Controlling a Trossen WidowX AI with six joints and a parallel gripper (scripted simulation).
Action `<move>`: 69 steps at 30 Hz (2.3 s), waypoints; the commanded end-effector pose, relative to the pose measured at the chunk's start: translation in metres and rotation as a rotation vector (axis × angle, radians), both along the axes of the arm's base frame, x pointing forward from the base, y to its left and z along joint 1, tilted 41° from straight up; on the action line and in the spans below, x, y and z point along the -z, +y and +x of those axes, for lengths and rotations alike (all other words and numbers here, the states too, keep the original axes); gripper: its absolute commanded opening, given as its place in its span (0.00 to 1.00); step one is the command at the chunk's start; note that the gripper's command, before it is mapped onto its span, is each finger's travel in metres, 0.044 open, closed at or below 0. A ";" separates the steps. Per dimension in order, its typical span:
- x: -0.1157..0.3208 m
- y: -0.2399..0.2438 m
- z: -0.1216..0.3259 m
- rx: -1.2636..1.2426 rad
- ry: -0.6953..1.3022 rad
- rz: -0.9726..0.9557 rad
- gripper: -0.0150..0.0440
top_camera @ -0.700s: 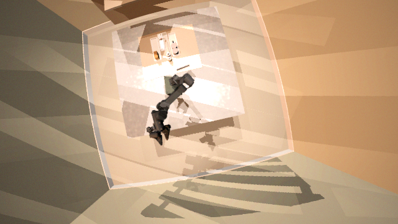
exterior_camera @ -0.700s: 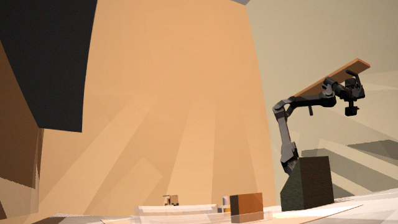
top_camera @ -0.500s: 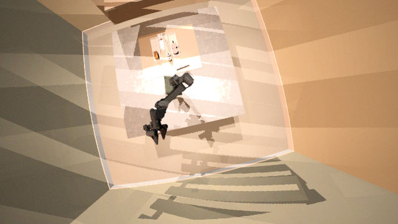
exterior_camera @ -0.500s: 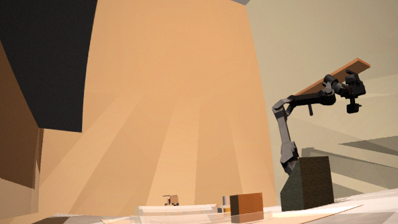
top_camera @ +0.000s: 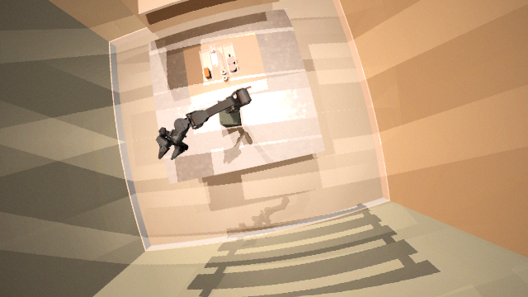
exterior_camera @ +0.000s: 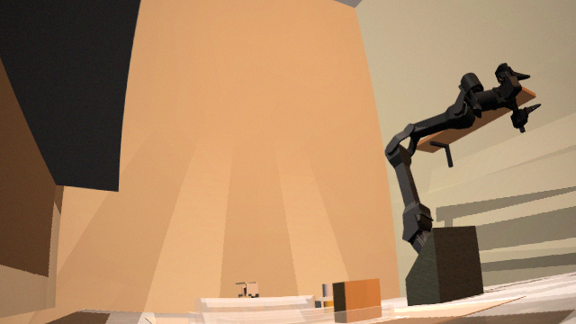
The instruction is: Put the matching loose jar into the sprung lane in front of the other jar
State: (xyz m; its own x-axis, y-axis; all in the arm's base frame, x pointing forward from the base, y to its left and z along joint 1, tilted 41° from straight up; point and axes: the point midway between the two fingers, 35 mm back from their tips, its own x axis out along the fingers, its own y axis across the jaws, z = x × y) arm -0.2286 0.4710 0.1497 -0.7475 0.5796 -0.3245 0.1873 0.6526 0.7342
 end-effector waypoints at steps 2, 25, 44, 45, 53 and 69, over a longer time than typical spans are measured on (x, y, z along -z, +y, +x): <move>0.028 0.021 0.083 0.195 -0.107 -0.041 1.00; 0.138 -0.066 0.392 0.637 -0.782 -0.477 1.00; 0.169 -0.351 0.522 0.258 -1.078 -1.293 1.00; 0.167 -0.368 0.522 0.212 -1.066 -1.334 1.00; 0.149 -0.470 0.510 -0.130 -0.915 -1.537 1.00; 0.169 -0.488 0.508 -0.130 -0.915 -1.538 1.00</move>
State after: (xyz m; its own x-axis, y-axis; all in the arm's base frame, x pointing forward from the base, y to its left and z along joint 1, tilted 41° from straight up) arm 0.2808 -0.0137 -0.0146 -0.0536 -0.6500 -0.7581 0.0186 0.7584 -0.6515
